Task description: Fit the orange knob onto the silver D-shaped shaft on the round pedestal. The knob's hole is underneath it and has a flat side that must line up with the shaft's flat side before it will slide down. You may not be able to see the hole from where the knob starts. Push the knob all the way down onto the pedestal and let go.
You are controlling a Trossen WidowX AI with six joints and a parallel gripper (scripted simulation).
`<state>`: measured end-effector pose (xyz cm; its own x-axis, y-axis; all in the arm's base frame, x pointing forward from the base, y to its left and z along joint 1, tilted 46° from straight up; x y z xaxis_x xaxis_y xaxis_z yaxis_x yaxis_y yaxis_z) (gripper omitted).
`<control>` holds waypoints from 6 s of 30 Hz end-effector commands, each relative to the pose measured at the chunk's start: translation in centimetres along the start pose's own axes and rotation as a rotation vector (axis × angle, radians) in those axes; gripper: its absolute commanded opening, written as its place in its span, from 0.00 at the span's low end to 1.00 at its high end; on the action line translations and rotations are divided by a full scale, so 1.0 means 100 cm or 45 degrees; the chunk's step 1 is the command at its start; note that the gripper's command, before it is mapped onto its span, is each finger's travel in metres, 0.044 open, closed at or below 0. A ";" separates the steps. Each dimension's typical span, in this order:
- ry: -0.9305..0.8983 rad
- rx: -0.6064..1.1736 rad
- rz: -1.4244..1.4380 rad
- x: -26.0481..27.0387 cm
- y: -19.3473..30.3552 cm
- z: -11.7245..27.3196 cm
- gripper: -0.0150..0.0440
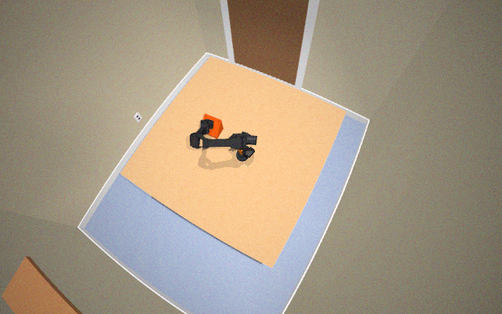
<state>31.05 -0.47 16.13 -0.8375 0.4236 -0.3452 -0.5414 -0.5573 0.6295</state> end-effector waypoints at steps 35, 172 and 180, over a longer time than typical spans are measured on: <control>0.006 0.006 0.157 0.001 0.001 -0.005 0.25; 0.003 0.008 1.066 -0.001 0.002 -0.009 0.25; 0.003 0.008 1.066 -0.002 0.002 -0.009 0.25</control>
<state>30.96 -1.19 15.67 -0.9633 -0.1291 0.2355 0.2581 -0.6873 0.6790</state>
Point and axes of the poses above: the point midway between the two fingers, 35 mm back from their tips, its own z axis back along the fingers, its own x axis across the jaws, y = z × x, the point moved 10 cm from there along z, back along the fingers, and after that the axes turned 14 degrees about -z, right-handed, at the moved point
